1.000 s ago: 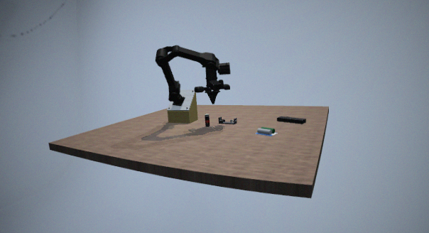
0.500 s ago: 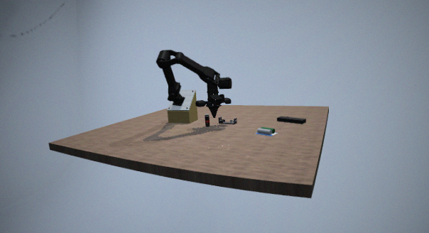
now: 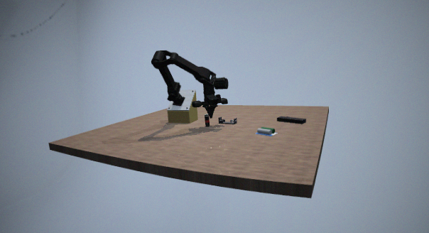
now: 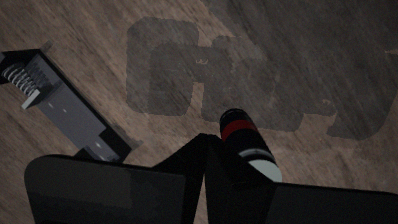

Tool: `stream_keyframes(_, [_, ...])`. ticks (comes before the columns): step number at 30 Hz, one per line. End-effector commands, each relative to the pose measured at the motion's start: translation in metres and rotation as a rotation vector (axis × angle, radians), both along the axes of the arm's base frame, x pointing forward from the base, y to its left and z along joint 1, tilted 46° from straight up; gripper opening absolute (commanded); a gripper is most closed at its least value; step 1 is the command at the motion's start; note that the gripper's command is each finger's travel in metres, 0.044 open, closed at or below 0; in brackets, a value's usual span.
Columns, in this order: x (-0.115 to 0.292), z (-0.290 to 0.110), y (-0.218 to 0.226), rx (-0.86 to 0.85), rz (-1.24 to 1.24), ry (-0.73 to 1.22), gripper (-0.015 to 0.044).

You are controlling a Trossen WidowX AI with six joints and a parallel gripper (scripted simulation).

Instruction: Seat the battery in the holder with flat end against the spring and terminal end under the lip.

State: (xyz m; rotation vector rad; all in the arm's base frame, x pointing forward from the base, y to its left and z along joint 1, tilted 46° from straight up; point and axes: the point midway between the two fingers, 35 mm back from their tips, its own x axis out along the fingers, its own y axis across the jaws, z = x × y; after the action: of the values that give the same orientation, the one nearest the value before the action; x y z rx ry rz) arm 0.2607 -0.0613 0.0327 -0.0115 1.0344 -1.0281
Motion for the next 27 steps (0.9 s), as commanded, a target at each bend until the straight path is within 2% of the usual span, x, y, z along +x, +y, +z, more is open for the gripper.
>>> stream_keyframes(1, [-0.006, 0.002, -0.004, -0.005, 0.004, 0.009, 0.0])
stream_keyframes(27, [-0.034, 0.017, -0.025, -0.008, 0.004, 0.01, 0.0])
